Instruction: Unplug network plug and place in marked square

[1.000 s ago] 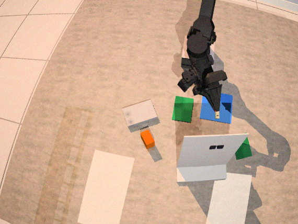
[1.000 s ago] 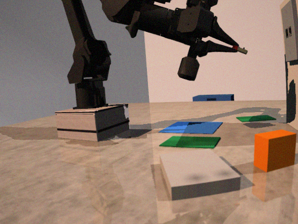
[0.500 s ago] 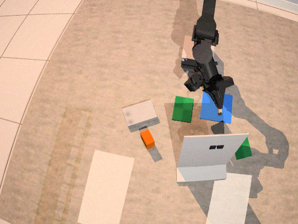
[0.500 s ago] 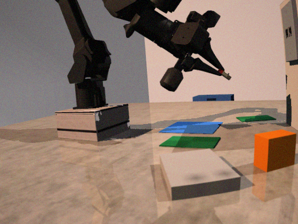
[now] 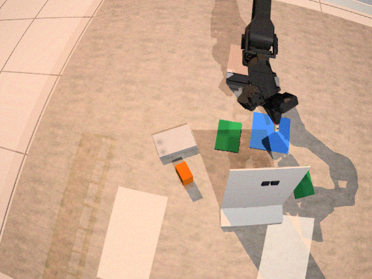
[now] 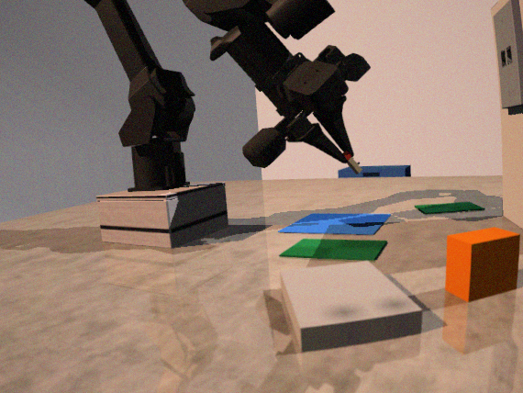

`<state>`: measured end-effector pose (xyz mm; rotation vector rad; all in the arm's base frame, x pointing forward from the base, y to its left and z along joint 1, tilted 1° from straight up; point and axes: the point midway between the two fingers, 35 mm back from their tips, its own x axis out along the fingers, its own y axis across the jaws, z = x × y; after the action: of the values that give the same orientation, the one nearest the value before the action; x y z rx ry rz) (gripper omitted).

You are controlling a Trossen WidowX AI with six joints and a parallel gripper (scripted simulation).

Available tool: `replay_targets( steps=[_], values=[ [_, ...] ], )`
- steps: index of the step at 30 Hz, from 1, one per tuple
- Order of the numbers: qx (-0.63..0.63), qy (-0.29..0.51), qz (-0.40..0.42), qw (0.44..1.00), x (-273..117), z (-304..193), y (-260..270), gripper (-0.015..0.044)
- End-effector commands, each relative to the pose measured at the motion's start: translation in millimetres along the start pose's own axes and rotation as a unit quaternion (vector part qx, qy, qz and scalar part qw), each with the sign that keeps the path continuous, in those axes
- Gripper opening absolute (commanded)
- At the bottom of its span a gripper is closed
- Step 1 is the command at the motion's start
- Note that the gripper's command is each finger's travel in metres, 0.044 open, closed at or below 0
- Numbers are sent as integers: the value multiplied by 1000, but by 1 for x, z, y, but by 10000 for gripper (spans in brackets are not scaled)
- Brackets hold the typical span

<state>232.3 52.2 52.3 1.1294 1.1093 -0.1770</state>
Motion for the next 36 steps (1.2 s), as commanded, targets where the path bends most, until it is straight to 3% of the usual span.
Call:
replay_targets(
  steps=[1, 36],
  values=[
    [-19, 8, -22, 1000, -4, -7, -4, 0],
    [-22, 12, -28, 999, 27, -7, -28, 0]
  ],
)
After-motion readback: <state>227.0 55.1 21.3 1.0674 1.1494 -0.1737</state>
